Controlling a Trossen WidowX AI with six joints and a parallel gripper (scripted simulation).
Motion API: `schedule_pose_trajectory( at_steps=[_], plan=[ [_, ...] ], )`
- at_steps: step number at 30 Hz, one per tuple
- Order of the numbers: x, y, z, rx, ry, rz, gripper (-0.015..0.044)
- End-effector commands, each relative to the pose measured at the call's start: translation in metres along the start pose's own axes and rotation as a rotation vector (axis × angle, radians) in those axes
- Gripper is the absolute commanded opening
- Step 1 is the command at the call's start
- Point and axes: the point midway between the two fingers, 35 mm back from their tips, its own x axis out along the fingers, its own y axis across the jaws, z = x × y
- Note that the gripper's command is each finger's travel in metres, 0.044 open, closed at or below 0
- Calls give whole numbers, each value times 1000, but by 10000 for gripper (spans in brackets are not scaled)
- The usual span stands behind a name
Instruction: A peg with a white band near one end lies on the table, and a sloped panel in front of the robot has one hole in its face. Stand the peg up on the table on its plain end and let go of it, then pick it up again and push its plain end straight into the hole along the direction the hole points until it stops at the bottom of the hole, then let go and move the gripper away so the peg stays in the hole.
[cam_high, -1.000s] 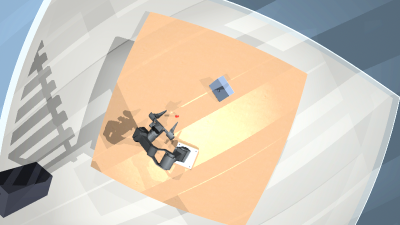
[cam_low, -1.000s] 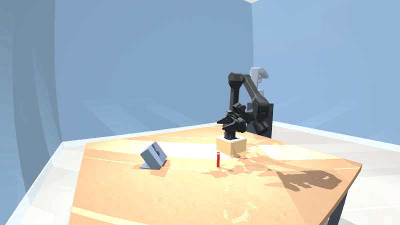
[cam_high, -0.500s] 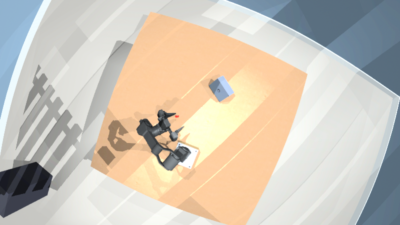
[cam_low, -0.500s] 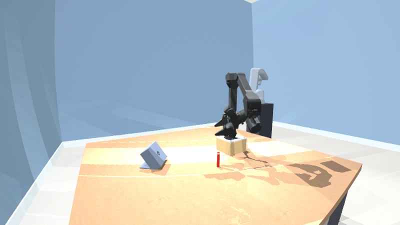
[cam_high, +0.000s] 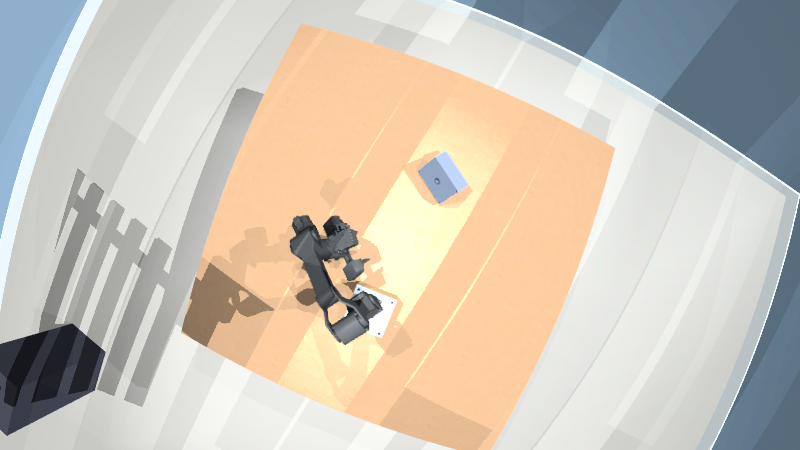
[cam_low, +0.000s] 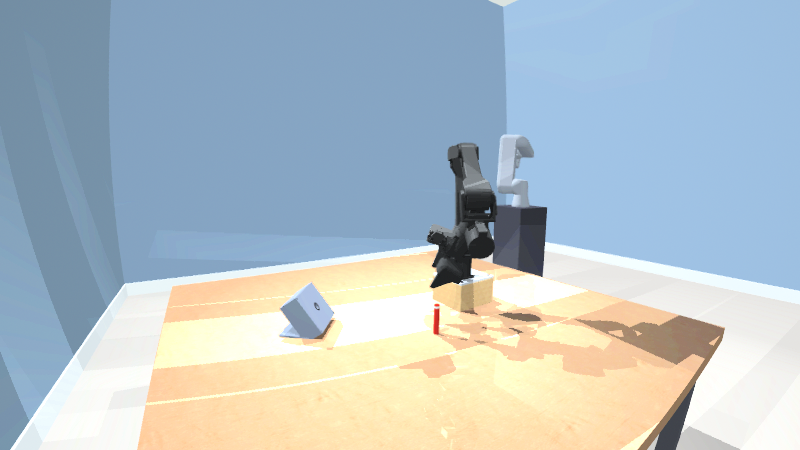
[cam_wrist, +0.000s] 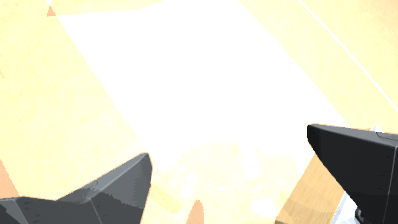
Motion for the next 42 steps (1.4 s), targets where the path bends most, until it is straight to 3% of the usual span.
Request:
schedule_pose_trajectory(
  at_steps=[1,17,42],
  plan=[
    [2,6,-3,0,115,28,440],
    [-2,42,6,-21,531,329,440],
    [17,52,-5,-83,532,365,440]
  ],
)
